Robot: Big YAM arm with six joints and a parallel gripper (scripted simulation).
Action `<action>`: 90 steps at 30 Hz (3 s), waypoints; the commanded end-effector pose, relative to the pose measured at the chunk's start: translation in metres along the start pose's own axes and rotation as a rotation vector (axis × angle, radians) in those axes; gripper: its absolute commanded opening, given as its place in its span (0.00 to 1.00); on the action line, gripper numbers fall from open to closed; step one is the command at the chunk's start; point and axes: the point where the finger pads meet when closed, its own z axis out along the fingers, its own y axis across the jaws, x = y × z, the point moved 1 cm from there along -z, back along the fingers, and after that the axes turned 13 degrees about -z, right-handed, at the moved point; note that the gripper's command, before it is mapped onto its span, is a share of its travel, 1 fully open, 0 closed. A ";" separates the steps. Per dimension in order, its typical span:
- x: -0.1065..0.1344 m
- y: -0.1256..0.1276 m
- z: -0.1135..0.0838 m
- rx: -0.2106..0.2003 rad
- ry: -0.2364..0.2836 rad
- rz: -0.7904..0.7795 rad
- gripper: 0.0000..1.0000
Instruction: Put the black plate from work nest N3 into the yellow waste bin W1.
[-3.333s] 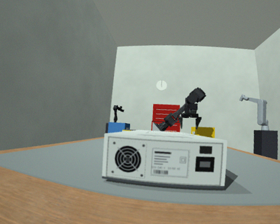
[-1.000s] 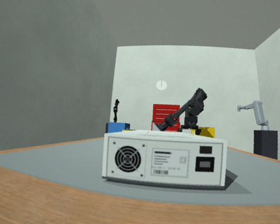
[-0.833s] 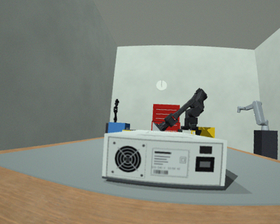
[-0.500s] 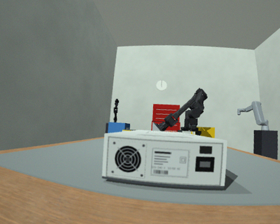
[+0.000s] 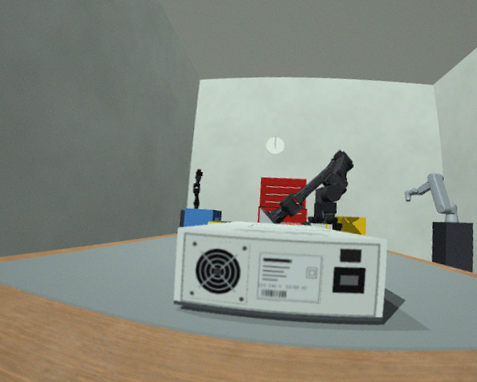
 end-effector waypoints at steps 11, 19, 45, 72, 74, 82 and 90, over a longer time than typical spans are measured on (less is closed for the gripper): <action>-0.009 0.002 -0.005 0.004 -0.020 -0.006 0.89; -0.009 0.002 -0.005 0.004 -0.020 -0.006 0.00; -0.009 0.002 -0.005 0.004 -0.020 -0.006 0.00; -0.018 0.001 -0.025 0.009 -0.043 -0.015 0.00; -0.018 0.001 -0.025 0.009 -0.042 -0.015 0.00; -0.009 0.002 -0.015 0.004 -0.020 -0.006 0.00; -0.017 0.006 -0.034 0.005 -0.035 -0.024 0.00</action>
